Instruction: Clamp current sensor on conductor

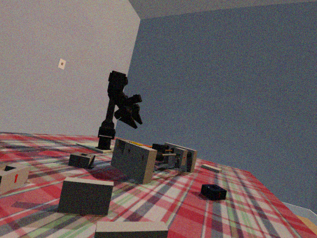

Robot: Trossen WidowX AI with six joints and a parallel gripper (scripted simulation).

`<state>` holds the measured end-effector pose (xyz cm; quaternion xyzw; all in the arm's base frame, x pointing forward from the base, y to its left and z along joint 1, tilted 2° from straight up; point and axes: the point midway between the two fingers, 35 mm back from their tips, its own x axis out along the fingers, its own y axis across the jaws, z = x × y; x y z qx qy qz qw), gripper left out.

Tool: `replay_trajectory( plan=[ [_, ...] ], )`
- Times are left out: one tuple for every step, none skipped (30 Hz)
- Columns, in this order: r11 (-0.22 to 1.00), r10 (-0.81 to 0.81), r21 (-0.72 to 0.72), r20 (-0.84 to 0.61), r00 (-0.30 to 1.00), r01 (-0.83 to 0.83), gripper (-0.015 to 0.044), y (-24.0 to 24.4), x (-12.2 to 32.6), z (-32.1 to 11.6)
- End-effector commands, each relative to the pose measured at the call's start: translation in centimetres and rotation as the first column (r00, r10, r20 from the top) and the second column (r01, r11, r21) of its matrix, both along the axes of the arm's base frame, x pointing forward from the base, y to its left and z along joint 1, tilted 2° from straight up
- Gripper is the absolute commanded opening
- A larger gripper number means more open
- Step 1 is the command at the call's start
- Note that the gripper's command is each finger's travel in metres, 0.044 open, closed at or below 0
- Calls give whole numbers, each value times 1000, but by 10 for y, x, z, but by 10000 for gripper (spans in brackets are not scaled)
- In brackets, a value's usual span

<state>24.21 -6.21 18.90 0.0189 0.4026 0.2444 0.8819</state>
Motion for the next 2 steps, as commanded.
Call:
replay_trajectory(
  plan=[
    [990, -116, 65, -167, 979, 128, 440, 8, 7, -4],
    [1000, -24, 16, -31, 999, 24, 440, 1, 1, -1]
  ],
)
